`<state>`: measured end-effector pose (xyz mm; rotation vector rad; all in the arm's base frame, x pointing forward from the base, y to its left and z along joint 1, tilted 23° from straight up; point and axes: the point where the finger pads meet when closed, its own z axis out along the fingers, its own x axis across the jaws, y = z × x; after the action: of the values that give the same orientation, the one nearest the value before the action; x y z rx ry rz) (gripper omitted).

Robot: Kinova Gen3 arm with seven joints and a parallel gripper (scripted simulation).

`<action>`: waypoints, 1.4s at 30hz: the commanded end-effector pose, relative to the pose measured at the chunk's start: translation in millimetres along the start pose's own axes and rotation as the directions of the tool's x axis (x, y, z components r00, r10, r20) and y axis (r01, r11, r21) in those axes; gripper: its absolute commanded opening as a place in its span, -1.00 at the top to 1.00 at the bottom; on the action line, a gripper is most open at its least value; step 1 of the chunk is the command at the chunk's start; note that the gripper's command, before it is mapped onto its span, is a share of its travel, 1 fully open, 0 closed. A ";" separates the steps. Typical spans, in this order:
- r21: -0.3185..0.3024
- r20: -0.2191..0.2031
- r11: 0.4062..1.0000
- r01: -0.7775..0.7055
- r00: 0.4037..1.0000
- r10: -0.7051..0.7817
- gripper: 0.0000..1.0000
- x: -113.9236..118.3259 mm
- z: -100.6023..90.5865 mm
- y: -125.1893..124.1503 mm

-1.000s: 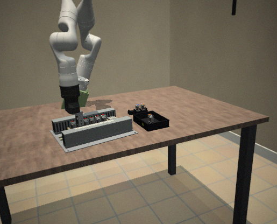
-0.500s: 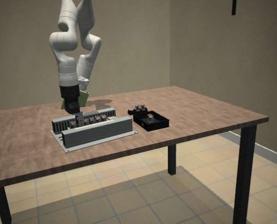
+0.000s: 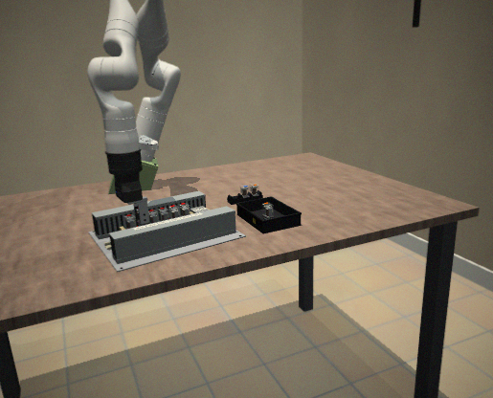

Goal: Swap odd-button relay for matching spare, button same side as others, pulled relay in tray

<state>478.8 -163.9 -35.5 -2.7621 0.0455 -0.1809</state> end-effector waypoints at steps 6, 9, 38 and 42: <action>0.000 -0.002 1.000 -0.002 1.000 0.002 1.00 0.4 -0.4 0.6; 0.000 -0.003 1.000 -0.004 1.000 0.004 1.00 0.4 0.0 0.7; 0.002 -0.005 1.000 -0.010 1.000 0.010 1.00 0.3 1.6 1.2; 0.001 -0.002 1.000 -0.004 1.000 0.004 1.00 0.0 0.8 0.8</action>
<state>478.3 -163.5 -36.6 -2.7607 0.0464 -0.1786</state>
